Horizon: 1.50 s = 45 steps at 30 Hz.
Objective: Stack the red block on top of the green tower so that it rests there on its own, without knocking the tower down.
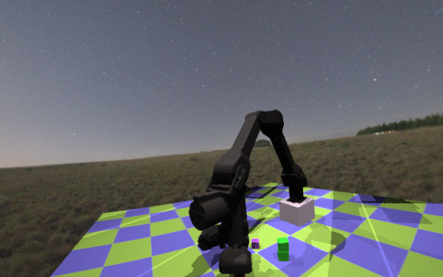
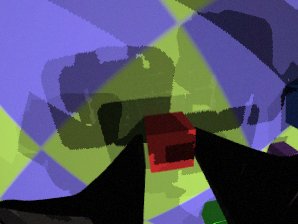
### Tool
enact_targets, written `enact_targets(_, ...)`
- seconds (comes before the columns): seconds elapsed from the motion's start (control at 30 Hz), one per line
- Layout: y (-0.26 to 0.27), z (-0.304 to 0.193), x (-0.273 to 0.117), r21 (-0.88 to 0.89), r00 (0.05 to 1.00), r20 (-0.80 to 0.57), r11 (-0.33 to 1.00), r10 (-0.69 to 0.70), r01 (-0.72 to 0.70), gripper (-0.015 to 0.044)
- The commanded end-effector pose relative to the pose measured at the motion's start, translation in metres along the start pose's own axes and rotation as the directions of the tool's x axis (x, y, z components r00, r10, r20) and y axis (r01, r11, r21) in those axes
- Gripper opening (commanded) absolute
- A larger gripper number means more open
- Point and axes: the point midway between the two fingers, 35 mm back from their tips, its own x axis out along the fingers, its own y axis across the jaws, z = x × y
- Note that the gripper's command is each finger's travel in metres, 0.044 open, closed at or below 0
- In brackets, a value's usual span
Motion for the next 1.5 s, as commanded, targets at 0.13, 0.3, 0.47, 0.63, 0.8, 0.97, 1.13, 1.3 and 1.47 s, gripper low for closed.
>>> enact_targets(0.13,0.000,0.000,0.000,0.005,1.000,0.001,1.000,-0.002,0.002,0.0059)
enact_targets(0.3,0.000,0.000,-0.007,0.005,1.000,0.001,1.000,-0.002,0.002,0.0000)
enact_targets(0.47,0.000,0.000,-0.035,0.005,1.000,0.002,1.000,-0.002,0.002,0.0000)
enact_targets(0.63,0.000,0.000,-0.062,0.005,1.000,0.002,1.000,-0.002,0.002,0.0000)
enact_targets(0.8,0.001,0.000,-0.086,0.005,1.000,0.002,1.000,-0.002,0.002,0.0000)
enact_targets(0.97,0.001,0.000,-0.110,0.005,1.000,0.002,1.000,-0.002,0.002,0.0000)
enact_targets(1.13,0.001,0.000,-0.117,0.005,1.000,0.002,1.000,-0.002,0.002,0.0000)
enact_targets(1.3,0.002,0.000,-0.117,0.005,1.000,0.002,1.000,-0.002,0.002,0.0000)
enact_targets(1.47,-0.003,-0.018,-0.120,0.005,1.000,0.000,1.000,-0.002,0.002,0.0000)
